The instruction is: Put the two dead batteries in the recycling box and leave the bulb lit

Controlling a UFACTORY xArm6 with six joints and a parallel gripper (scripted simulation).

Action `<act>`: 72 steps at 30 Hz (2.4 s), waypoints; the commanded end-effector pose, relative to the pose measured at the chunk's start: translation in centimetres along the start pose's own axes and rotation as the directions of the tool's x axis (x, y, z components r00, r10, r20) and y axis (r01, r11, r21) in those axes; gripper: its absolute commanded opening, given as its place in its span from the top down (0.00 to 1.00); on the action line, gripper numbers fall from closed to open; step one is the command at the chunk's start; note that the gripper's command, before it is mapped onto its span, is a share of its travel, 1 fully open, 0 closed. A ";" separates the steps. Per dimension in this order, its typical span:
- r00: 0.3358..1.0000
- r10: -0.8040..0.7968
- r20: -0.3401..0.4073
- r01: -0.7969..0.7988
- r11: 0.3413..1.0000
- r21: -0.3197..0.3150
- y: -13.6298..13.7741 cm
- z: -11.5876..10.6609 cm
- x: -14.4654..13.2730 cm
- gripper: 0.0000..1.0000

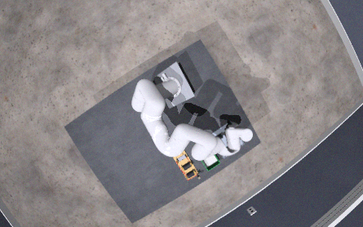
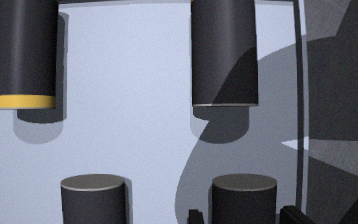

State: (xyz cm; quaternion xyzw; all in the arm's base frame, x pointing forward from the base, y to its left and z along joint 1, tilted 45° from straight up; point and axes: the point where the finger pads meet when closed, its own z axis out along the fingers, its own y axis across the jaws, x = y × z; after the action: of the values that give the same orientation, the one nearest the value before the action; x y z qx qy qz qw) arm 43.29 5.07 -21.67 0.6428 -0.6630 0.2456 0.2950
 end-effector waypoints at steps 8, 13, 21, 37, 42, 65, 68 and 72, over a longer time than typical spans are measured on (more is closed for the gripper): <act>1.000 0.001 0.002 -0.001 1.000 0.003 -0.1 -0.2 0.0 0.49; 1.000 0.001 0.002 -0.001 1.000 0.003 -0.1 -0.2 0.0 0.49; 1.000 0.001 0.002 -0.001 1.000 0.003 -0.1 -1.0 0.0 0.49; 1.000 0.001 0.002 -0.001 1.000 0.003 -0.1 -6.6 0.0 0.49; 1.000 0.001 0.002 -0.001 1.000 0.003 -0.1 -6.7 0.0 0.49; 1.000 0.001 0.002 -0.001 1.000 0.003 -3.6 -12.4 0.0 0.49; 1.000 0.001 0.002 -0.001 1.000 0.003 -5.9 -12.4 0.1 0.49; 1.000 0.001 0.002 -0.001 1.000 0.003 -7.1 -12.4 0.1 0.49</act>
State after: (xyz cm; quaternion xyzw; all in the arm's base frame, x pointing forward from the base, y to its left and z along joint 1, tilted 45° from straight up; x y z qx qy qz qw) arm 49.38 13.19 -13.09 0.6439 -0.6640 0.2466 0.2892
